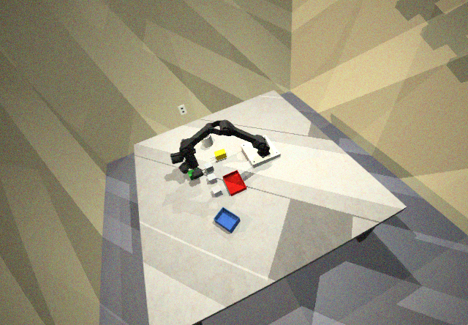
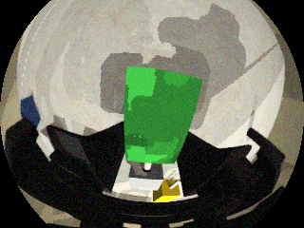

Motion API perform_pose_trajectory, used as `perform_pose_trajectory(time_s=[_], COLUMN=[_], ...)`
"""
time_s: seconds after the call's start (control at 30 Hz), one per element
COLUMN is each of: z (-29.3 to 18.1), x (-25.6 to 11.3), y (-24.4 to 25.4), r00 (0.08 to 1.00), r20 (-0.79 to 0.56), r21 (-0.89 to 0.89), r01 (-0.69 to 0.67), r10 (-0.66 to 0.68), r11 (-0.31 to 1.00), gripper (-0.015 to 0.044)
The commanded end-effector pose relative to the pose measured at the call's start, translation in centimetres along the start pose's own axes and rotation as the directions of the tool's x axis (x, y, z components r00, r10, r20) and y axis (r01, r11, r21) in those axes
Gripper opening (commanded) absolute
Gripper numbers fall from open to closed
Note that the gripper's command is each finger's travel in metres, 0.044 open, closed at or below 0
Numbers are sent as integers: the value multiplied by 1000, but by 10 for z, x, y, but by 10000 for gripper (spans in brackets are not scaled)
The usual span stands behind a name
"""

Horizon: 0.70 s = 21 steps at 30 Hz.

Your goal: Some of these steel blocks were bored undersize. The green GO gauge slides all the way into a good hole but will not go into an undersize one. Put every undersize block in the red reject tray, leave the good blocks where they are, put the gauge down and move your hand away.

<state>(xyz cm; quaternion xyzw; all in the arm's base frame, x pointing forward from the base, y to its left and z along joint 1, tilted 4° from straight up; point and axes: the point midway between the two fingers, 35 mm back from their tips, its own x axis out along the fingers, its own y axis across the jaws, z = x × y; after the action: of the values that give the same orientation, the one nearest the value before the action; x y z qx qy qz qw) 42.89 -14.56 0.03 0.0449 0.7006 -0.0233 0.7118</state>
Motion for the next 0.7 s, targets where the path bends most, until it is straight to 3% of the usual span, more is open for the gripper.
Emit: perform_pose_trajectory(time_s=[0.0,0.67], z=[3,5], x=[-4,-5], y=[0,1], r00=[1000,1000], r20=[13,13], r21=[-4,-4], r01=[0,0], r10=[0,0], r11=[1000,1000], gripper=[0,0])
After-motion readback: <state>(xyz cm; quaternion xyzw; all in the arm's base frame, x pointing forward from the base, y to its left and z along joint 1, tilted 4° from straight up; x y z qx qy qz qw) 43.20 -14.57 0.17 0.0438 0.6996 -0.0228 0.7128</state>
